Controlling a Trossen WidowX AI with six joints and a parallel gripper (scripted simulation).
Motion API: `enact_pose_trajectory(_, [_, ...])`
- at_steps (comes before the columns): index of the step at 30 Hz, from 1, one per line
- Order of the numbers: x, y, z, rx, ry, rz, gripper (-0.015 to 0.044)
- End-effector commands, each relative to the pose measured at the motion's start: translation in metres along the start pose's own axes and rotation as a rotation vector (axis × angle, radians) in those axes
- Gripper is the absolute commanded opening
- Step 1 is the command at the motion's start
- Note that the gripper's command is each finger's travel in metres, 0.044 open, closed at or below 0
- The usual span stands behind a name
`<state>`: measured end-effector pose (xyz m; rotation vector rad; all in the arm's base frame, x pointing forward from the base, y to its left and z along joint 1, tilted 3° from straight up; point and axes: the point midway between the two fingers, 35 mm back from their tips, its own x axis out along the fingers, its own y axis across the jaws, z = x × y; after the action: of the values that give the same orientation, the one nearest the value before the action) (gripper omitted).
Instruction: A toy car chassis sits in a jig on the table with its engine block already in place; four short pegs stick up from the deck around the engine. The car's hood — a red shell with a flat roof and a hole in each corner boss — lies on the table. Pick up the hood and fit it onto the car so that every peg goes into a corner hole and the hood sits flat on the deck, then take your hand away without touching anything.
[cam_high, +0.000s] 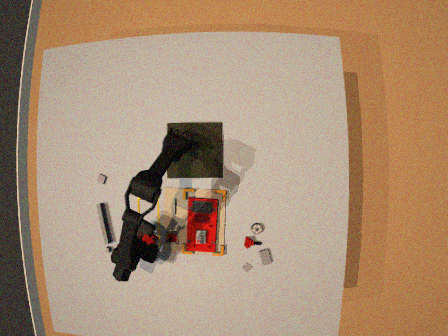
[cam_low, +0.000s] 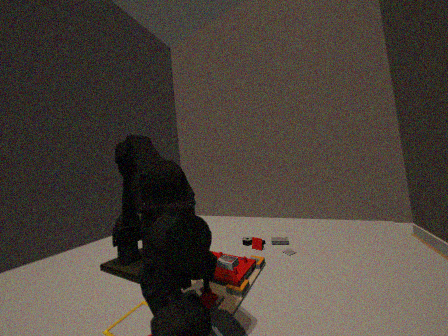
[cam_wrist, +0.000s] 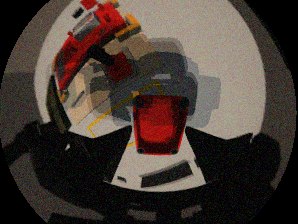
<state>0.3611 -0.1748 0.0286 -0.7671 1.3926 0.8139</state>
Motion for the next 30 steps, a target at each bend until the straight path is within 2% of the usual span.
enact_pose_trajectory(1, [0.0, 0.0, 0.0, 0.0, 0.0, -0.001, 0.0335])
enact_pose_trajectory(10, [0.0, 0.0, 0.0, 0.0, 0.0, -0.001, 0.0275])
enact_pose_trajectory(20, [-0.009, 0.0, 0.0, 0.0, 0.0, 0.0, 0.0012])
enact_pose_trajectory(21, [-0.01, 0.0, 0.0, 0.0, 0.0, 0.0, 0.0])
enact_pose_trajectory(30, [-0.031, 0.0, 0.0, 0.0, 0.0, 0.0, 0.0])
